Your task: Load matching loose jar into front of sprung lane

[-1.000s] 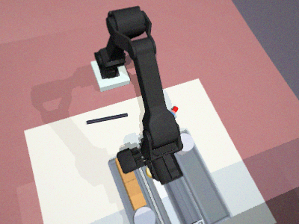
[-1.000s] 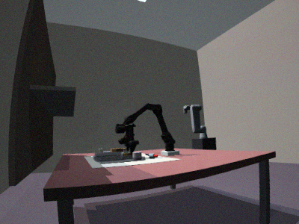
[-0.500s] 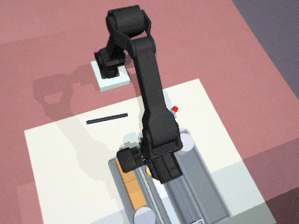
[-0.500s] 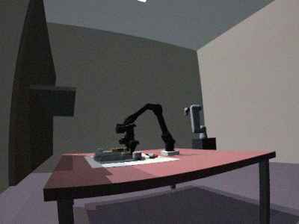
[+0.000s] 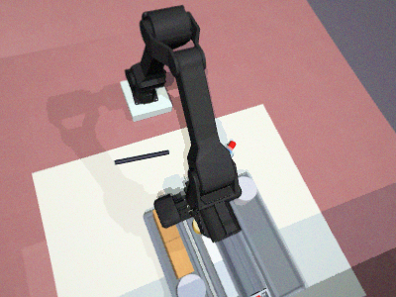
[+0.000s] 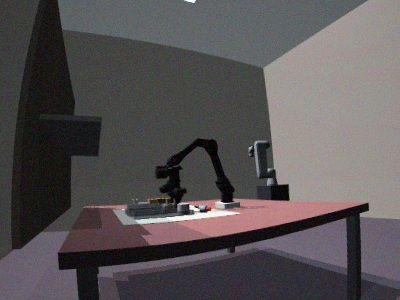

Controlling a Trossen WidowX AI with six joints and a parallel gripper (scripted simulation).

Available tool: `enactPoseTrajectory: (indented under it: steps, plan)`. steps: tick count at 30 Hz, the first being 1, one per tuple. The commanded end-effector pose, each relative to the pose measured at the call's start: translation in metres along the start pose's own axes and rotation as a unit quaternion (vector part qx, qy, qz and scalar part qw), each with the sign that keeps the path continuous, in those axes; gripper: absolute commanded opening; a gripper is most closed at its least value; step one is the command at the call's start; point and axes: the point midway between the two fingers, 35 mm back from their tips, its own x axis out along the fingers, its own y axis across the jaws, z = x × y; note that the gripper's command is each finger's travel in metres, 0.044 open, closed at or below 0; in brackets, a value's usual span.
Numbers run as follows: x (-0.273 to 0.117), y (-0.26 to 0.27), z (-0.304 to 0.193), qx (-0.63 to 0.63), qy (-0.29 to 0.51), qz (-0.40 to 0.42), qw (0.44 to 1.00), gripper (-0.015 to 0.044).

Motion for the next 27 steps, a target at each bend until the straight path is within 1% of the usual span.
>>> enactPoseTrajectory:
  steps: [1, 27]
  plan:
    - [-0.0006, 0.0005, 0.0024, 0.001, -0.008, 0.001, 1.0, 0.0]
    - [0.0002, -0.0001, -0.0044, 0.001, -0.007, 0.001, 1.0, 0.0]
